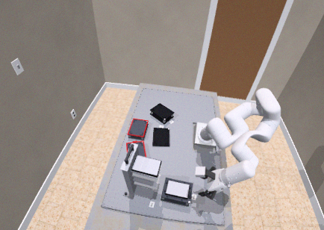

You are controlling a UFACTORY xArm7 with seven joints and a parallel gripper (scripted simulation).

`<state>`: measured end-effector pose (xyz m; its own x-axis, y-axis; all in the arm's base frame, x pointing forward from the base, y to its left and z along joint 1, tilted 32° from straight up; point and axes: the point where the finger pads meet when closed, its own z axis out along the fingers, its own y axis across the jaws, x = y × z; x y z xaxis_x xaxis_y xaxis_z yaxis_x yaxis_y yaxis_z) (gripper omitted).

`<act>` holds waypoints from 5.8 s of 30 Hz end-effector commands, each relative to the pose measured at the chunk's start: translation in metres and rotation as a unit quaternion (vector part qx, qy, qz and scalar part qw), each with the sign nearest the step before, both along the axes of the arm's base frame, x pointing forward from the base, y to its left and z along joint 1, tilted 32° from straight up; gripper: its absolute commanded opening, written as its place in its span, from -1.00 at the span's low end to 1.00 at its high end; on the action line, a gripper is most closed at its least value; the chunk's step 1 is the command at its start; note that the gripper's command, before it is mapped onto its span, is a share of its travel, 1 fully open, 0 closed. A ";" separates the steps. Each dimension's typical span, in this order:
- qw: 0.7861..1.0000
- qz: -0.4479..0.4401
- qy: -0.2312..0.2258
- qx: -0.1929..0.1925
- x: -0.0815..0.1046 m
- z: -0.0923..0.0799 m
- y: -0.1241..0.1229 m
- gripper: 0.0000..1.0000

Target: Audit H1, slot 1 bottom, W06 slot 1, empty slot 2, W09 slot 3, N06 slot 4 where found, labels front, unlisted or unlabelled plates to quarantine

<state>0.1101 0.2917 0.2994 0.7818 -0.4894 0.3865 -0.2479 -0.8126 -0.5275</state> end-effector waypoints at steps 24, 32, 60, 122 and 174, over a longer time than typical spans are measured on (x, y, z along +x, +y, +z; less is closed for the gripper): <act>0.980 0.106 0.161 0.050 0.000 0.001 0.000 1.00; 0.967 0.136 0.207 0.064 0.000 0.002 0.000 1.00; 0.966 0.137 0.209 0.065 -0.005 0.041 -0.024 1.00; 0.966 0.137 0.209 0.065 -0.024 0.196 -0.119 1.00; 0.966 0.136 0.209 0.065 0.077 0.172 -0.134 1.00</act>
<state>0.1859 0.1553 0.4742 0.9628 -0.2669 -0.0435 -0.2491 -0.8130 -0.5263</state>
